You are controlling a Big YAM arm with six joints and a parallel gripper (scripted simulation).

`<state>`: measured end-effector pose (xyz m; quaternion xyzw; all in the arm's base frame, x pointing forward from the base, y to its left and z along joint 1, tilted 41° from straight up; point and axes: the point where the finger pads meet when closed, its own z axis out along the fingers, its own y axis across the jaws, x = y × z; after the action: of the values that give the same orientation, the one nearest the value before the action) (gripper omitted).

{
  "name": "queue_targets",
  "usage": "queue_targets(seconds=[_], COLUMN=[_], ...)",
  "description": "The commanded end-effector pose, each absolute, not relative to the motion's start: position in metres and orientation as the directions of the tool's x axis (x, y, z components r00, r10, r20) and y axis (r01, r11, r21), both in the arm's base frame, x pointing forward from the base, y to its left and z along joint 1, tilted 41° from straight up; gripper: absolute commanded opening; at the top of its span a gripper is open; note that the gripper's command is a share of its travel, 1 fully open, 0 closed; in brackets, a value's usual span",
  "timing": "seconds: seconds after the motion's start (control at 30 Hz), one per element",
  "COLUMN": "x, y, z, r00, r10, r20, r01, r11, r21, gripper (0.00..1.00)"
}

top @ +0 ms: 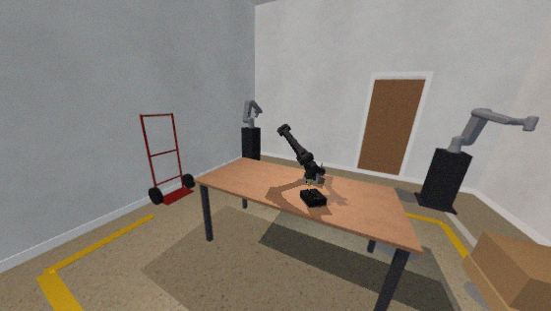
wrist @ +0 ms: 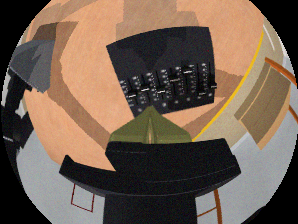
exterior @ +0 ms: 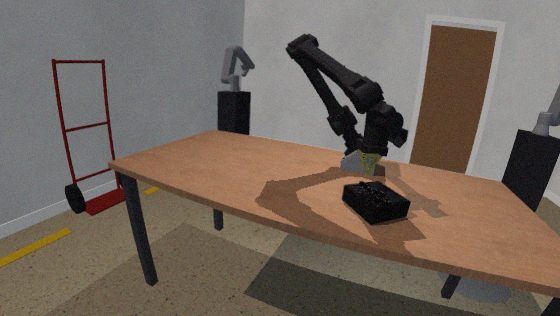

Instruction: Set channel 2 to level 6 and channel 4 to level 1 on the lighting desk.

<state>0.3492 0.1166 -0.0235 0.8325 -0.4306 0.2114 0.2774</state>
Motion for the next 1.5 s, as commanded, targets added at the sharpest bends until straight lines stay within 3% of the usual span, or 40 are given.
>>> queue_targets(seconds=[0.0, 0.23, 0.3, 0.37, 0.77, 0.87, 1.13, 1.37, 1.43, 1.47], x=[0.363, 0.363, 0.363, 0.366, 0.364, 0.364, 0.364, 0.365, 0.365, 0.364], y=[0.135, 0.144, 0.144, 0.14, 0.161, 0.162, 0.168, 0.172, 0.172, 0.172], z=[-0.024, -0.03, -0.03, -0.032, -0.046, -0.047, -0.055, -0.059, -0.059, -0.059], r00=[0.307, -0.011, -0.011, -0.157, -0.622, -0.655, -0.9, -0.985, -0.985, -0.993], r10=[-0.702, -0.769, -0.769, -0.771, -0.654, -0.635, -0.396, -0.171, -0.171, -0.084], r20=[0.643, 0.639, 0.639, 0.617, 0.43, 0.409, 0.18, -0.01, -0.01, -0.081], r01=[-0.942, -0.991, -0.991, -0.979, -0.773, -0.745, -0.419, -0.127, -0.127, -0.015], r11=[-0.32, -0.078, -0.078, 0.04, 0.425, 0.454, 0.676, 0.767, 0.767, 0.781], r21=[0.101, -0.11, -0.11, -0.199, -0.471, -0.488, -0.606, -0.629, -0.629, -0.625], gripper=[0.0, 0.0, 0.0, 0.0, 0.0, 0.0, 0.0, 0.0, 0.0, 0.0])
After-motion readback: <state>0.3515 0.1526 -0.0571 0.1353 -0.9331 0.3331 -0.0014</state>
